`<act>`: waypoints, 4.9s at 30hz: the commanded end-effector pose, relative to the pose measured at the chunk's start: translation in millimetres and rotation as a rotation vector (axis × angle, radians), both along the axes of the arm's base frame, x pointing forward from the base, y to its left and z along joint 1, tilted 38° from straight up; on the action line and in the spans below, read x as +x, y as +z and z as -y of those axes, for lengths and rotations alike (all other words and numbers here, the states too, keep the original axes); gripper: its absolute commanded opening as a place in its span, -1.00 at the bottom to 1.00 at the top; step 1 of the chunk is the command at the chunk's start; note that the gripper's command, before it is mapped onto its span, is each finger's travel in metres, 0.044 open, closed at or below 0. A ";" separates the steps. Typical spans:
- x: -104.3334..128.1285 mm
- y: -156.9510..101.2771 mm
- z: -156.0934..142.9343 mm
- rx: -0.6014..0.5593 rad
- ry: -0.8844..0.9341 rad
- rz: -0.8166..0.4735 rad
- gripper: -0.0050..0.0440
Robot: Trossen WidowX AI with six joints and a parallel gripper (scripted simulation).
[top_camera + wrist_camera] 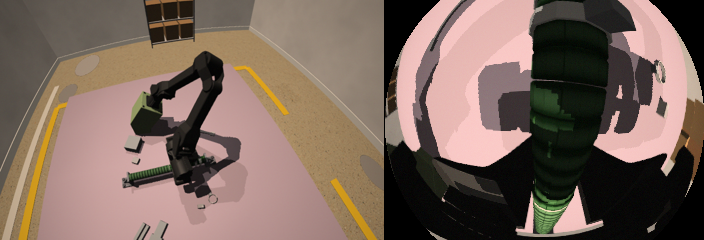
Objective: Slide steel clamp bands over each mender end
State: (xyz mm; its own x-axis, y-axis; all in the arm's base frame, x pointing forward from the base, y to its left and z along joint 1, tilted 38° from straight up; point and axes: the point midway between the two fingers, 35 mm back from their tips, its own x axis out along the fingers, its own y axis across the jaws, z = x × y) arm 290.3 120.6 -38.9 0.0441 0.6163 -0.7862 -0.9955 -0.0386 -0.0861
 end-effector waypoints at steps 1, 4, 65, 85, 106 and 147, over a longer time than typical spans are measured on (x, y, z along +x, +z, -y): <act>-0.1 -0.8 0.2 -0.003 -0.004 -0.003 -0.35; -0.1 -0.8 0.2 -0.003 -0.004 -0.003 -0.43; 0.8 12.8 56.3 -0.003 -0.004 -0.003 1.00; 12.1 65.3 44.1 -0.012 -0.481 -0.319 -0.37; -1.5 123.5 6.6 0.062 -1.174 -0.912 -0.43; -0.4 94.9 -20.9 0.066 -1.241 -0.969 -0.43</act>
